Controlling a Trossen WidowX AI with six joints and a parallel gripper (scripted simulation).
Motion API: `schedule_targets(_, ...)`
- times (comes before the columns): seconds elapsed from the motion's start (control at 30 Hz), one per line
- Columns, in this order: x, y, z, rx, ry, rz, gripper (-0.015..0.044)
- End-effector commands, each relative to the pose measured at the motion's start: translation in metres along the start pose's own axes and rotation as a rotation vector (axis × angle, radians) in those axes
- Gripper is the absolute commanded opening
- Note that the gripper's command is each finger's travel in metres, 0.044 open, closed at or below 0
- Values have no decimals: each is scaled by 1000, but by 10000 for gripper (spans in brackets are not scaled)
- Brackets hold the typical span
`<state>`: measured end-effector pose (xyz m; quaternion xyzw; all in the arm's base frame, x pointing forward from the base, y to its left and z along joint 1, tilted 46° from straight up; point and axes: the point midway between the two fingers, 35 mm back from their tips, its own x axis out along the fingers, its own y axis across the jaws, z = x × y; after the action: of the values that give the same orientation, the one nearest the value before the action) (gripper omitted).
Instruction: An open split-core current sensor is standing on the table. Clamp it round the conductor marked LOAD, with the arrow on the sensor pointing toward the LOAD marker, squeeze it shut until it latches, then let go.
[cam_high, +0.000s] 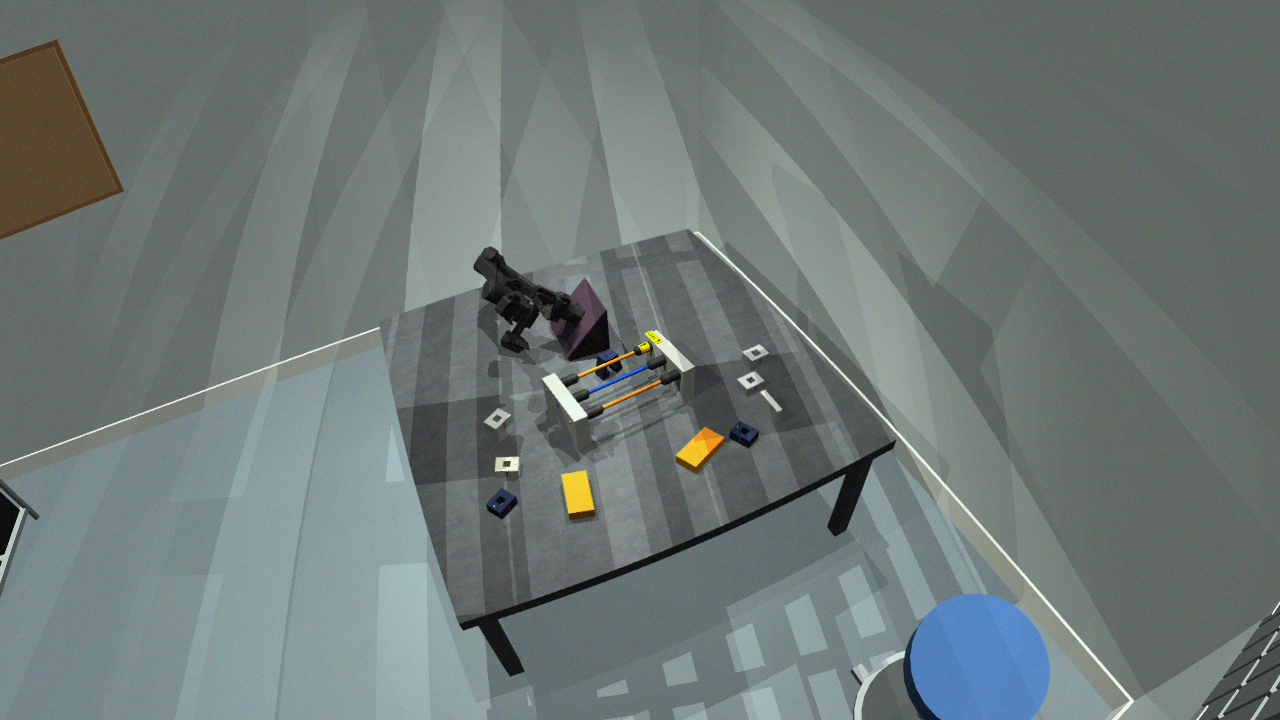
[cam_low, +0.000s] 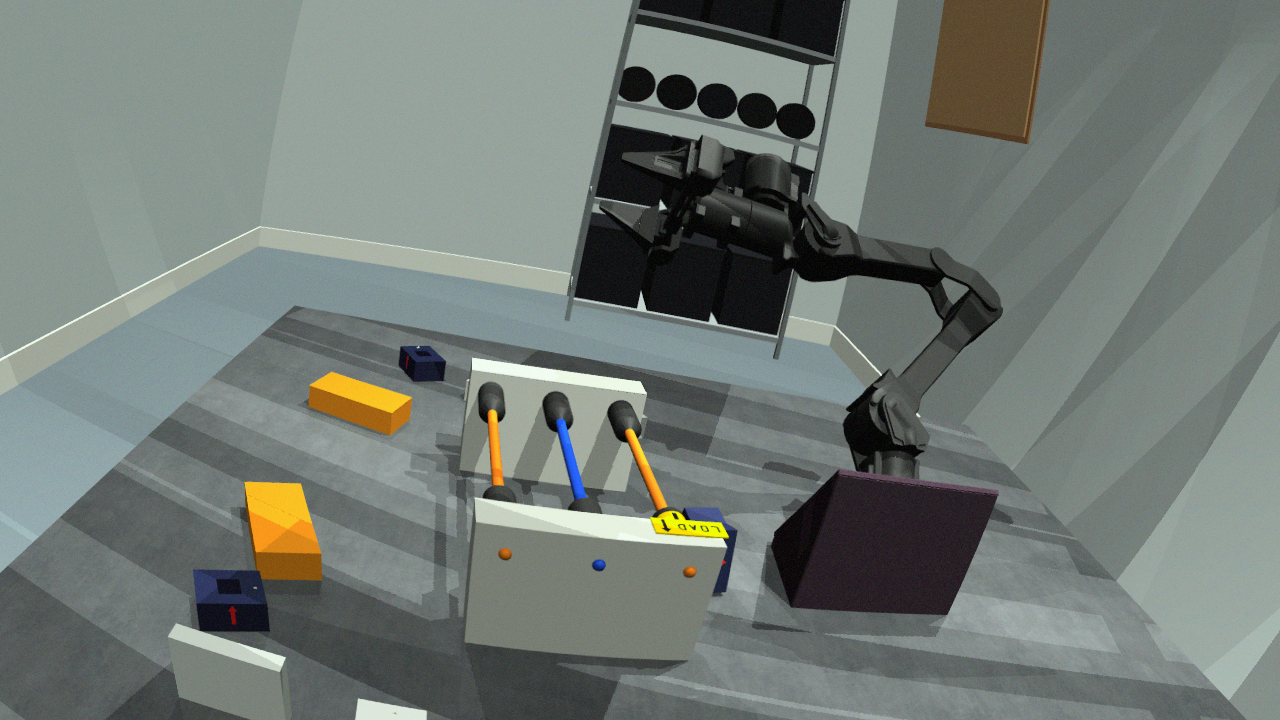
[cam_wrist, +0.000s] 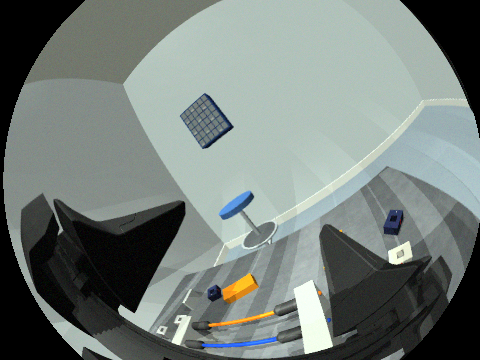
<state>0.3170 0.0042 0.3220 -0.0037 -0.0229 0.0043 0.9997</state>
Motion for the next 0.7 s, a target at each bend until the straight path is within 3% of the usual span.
schedule_targets(0.0, 10, 7, -20, 28, 95, 9, 440)
schedule_targets(0.23, 31, 70, -122, 20, 557, 66, 440)
schedule_targets(0.47, 5, 124, -201, -103, 897, 97, 440)
schedule_targets(0.67, -37, 155, -262, -371, 1180, 64, 440)
